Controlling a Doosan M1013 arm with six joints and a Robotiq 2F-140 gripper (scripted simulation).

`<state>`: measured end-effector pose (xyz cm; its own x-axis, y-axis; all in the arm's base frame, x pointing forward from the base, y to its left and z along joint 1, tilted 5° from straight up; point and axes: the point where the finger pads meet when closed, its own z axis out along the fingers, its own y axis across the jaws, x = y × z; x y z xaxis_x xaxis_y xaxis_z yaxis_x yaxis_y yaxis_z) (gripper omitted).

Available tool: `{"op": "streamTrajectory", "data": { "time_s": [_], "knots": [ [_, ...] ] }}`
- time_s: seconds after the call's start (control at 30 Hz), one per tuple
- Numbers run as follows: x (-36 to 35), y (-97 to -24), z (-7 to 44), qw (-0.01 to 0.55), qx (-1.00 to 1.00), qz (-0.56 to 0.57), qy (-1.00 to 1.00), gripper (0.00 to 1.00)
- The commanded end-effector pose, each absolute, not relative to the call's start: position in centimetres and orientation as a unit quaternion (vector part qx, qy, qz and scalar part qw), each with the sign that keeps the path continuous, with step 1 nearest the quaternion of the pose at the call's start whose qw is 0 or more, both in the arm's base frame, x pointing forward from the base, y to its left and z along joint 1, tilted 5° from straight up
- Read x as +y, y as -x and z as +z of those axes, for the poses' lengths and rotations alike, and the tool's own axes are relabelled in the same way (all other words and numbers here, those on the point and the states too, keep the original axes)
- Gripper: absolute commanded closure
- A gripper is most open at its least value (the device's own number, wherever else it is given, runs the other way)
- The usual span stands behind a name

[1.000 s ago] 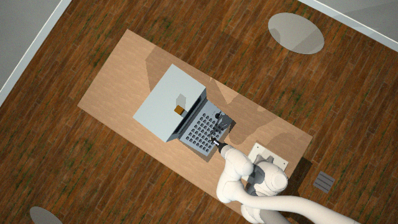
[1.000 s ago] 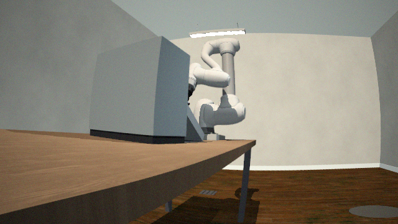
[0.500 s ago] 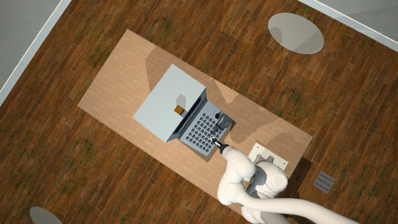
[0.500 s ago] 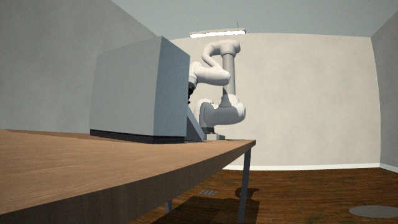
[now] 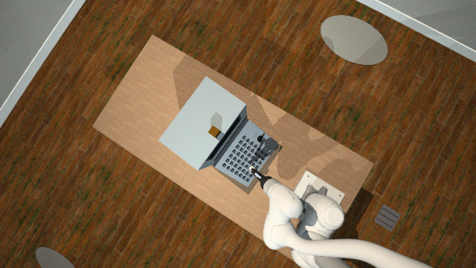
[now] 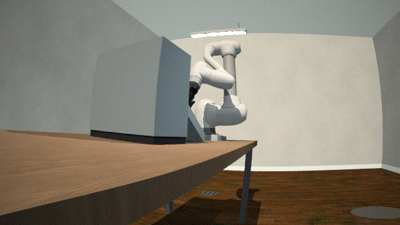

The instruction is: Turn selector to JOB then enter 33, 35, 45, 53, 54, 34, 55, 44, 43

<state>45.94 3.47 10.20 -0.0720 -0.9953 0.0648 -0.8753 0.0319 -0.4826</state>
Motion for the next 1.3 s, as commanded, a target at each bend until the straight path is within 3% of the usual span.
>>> {"op": "streamTrajectory", "data": {
  "time_s": [0.0,1.27],
  "knots": [
    [4.9,-46.1,10.2,0.148,0.693,-0.203,0.676,1.0],
    [4.7,-47.2,8.3,0.148,0.693,-0.203,0.676,1.0]
  ]
}}
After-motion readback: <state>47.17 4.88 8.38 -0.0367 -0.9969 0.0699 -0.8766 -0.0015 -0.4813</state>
